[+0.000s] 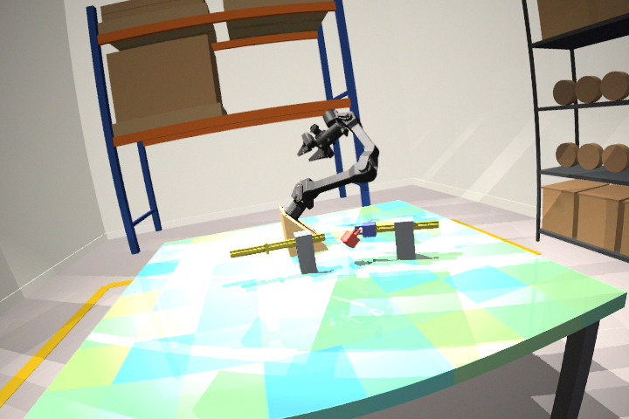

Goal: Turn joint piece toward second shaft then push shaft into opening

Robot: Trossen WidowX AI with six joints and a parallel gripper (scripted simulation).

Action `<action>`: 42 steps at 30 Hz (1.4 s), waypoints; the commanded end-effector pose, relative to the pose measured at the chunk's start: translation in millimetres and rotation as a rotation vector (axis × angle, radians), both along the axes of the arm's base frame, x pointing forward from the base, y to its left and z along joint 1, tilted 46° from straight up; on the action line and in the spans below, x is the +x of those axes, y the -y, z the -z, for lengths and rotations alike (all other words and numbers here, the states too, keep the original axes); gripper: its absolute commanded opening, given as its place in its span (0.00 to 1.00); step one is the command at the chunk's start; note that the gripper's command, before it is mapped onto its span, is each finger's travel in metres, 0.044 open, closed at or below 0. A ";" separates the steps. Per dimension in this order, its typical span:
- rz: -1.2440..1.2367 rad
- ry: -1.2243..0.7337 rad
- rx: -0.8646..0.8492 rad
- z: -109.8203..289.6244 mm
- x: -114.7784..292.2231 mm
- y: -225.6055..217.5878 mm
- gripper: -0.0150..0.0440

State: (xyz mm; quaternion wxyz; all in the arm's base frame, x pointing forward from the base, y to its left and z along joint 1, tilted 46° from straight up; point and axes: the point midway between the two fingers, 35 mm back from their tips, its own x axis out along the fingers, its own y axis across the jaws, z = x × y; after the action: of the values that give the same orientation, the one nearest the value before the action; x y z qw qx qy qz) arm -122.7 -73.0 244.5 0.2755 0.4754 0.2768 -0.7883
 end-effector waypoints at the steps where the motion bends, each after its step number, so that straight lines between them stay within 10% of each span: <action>1: 0.000 0.000 0.000 0.0 0.0 0.0 0.98; 42: -1.137 0.456 0.139 53.0 179.3 131.1 1.00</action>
State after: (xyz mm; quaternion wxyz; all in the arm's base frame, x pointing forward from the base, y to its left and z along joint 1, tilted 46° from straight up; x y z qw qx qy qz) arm 38.3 -202.6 195.9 0.6556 0.4336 0.4584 -0.4149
